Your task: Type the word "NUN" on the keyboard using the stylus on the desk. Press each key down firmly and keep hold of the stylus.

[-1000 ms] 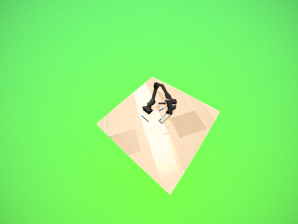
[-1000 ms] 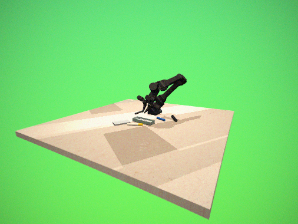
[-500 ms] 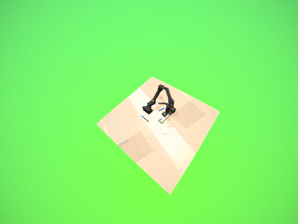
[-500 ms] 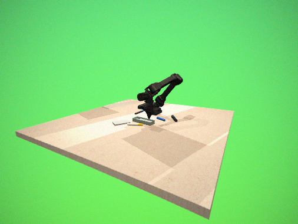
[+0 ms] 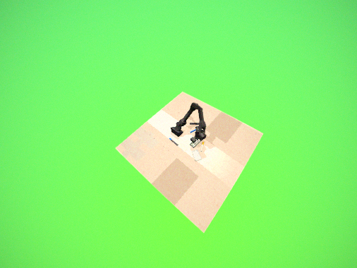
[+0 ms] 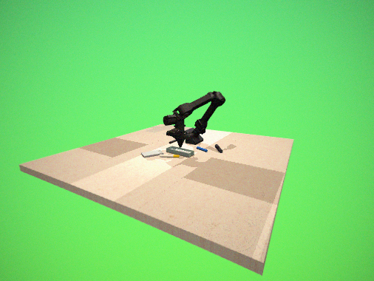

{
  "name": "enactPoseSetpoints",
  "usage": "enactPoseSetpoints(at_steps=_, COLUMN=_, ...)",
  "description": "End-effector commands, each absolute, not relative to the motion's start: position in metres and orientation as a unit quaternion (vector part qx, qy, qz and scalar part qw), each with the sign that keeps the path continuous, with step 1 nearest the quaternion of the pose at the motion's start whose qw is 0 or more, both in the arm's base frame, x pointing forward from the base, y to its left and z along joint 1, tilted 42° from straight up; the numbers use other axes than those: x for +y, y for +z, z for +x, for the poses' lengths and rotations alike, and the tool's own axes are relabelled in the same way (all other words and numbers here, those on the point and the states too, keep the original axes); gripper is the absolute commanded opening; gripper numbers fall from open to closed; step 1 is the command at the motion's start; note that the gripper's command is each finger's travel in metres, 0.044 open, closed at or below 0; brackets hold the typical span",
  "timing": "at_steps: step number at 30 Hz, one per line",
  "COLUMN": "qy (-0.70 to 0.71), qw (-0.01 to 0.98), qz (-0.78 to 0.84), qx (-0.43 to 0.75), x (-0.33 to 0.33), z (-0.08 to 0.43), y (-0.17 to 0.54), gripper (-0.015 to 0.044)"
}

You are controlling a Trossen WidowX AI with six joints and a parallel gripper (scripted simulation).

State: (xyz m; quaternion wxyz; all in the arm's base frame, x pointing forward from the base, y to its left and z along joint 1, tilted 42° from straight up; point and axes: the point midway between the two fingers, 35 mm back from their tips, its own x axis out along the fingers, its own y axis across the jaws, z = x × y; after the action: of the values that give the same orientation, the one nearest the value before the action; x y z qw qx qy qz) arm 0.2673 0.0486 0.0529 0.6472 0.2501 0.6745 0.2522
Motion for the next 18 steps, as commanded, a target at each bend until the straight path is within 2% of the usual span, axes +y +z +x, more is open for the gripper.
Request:
enactPoseSetpoints(at_steps=1, qy=0.256, qw=0.65, qz=0.245, qx=0.672, x=0.045, z=0.268, y=0.05, gripper=0.0)
enactPoseSetpoints(at_steps=7, qy=0.255, qw=0.65, qz=0.245, qx=0.673, x=0.043, z=0.268, y=0.048, gripper=0.0)
enactPoseSetpoints(at_steps=12, qy=0.254, qw=0.651, qz=0.244, qx=0.673, x=0.003, z=0.268, y=0.012, gripper=0.0)
enactPoseSetpoints(at_steps=18, qy=0.255, qw=0.651, qz=0.244, qx=0.673, x=0.001, z=0.268, y=0.011, gripper=0.0)
